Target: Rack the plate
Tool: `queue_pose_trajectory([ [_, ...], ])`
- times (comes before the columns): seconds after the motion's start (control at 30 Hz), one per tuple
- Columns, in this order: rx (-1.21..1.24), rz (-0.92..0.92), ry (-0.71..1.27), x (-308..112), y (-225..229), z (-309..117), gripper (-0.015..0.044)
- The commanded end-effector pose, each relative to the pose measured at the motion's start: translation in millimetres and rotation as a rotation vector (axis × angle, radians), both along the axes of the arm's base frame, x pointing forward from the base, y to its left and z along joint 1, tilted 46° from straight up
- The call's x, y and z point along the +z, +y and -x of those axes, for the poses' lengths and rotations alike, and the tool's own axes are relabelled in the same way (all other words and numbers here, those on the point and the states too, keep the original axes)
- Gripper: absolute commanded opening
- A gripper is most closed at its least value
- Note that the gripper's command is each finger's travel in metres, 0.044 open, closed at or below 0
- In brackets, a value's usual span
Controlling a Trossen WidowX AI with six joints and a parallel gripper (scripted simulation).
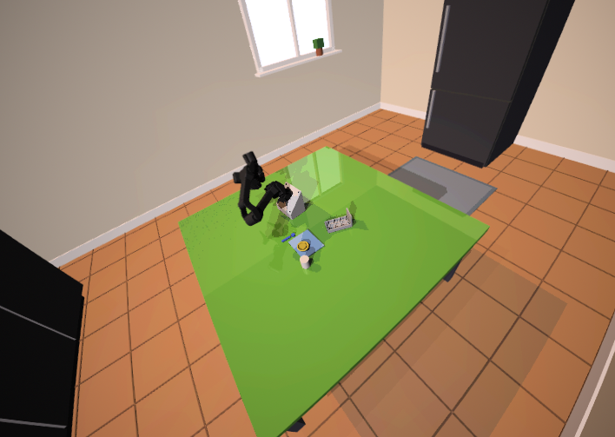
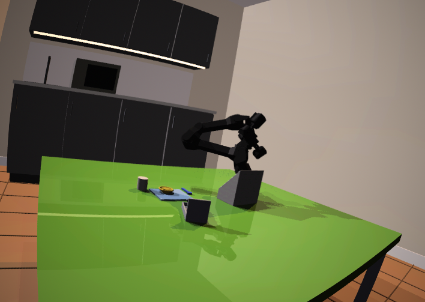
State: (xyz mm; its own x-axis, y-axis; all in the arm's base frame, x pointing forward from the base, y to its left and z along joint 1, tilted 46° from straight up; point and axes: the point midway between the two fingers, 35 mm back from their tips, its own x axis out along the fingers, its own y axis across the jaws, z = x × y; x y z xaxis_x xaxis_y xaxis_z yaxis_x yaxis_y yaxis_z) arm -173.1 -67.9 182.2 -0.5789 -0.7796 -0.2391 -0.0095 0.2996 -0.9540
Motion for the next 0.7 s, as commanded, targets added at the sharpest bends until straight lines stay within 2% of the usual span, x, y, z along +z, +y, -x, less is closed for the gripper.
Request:
queue_pose_trajectory([
  [0.0,-0.004,0.0,-0.004,0,1,0,0.04],
  [0.67,-0.484,0.091,-0.391,-22,80,23,0.04],
])
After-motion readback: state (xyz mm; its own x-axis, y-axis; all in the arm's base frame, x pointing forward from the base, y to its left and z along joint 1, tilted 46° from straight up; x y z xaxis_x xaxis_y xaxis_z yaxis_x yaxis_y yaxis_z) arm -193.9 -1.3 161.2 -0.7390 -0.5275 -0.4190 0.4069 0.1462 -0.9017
